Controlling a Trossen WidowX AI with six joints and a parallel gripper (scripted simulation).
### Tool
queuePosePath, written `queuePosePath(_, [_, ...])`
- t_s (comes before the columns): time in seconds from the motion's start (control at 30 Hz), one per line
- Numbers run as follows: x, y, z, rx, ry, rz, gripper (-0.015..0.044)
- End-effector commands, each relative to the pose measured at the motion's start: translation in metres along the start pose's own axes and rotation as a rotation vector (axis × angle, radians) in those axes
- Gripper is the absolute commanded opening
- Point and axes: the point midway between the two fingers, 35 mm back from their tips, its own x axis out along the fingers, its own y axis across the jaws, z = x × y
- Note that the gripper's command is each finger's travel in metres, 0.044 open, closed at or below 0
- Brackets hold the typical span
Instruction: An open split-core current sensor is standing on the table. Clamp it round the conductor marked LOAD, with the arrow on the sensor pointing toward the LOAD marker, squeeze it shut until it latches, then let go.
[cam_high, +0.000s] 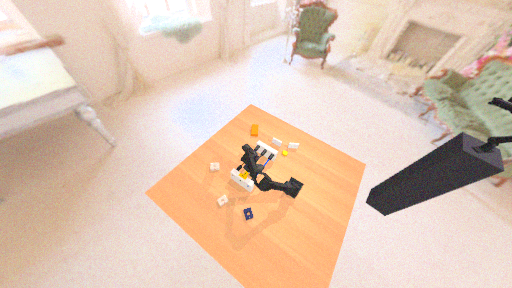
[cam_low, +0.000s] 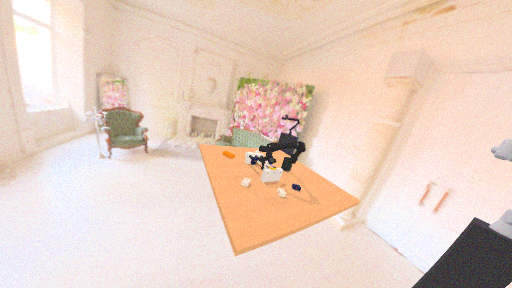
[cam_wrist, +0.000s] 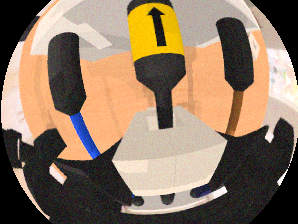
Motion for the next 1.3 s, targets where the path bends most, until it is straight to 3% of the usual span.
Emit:
queuePosePath(0.0, [0.0001, -0.0002, 0.0001, 0.0, 0.0, -0.001, 0.0])
queuePosePath(0.07, [0.0001, -0.0002, 0.0001, 0.0, 0.0, -0.001, 0.0])
queuePosePath(0.63, [-0.0029, -0.0002, 0.0007, 0.0, 0.001, -0.008, 0.044])
queuePosePath(1.03, [-0.0004, 0.0001, 0.0003, 0.0, 0.0, -0.001, 0.0127])
queuePosePath(1.27, [-0.0004, 0.0001, 0.0003, 0.0, 0.0, -0.001, 0.008])
